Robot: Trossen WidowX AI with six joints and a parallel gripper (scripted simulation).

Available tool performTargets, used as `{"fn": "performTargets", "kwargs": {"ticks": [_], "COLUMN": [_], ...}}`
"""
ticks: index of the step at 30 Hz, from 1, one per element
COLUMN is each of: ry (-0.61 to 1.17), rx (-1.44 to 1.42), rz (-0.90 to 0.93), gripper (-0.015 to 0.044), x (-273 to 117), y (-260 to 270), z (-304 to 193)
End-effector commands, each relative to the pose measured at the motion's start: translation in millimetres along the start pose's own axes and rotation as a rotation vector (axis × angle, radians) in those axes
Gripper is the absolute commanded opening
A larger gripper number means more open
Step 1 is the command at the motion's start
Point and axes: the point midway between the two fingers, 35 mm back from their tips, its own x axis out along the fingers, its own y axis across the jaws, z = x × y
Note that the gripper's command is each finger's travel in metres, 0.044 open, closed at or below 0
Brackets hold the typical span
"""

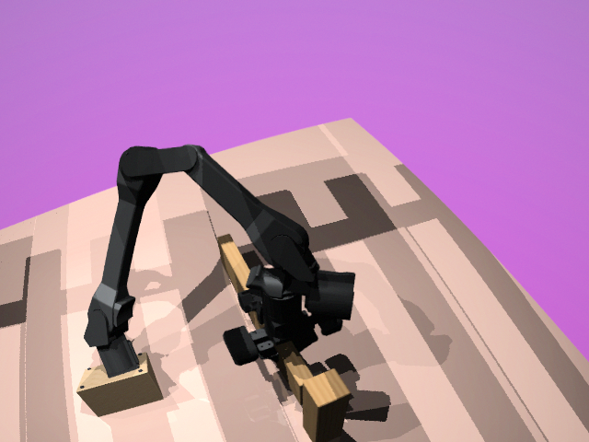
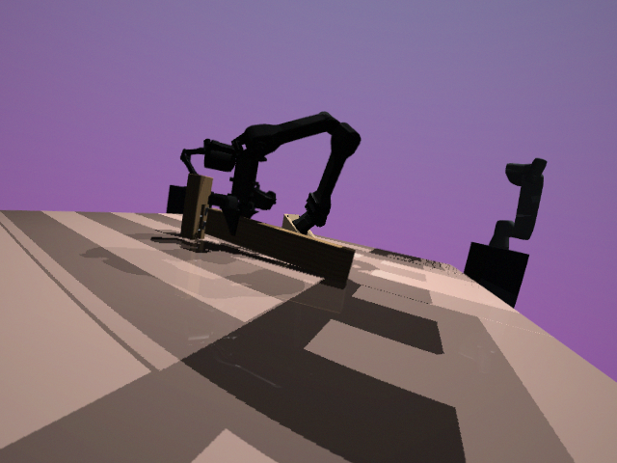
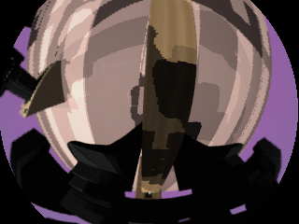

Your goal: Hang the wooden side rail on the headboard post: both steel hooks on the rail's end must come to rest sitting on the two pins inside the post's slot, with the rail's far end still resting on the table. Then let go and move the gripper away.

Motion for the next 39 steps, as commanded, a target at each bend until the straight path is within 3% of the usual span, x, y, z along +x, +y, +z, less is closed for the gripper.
{"fn": "performTargets", "kwargs": {"ticks": [1,39], "ry": [0.007,0.007], "rx": [-0.001,-0.002], "rz": [-0.011,-0.011], "gripper": [0.0,0.0], "x": [-4.1,-4.2], "y": [-1.6,-2.6], "z": [-3.6,-7.1]}}
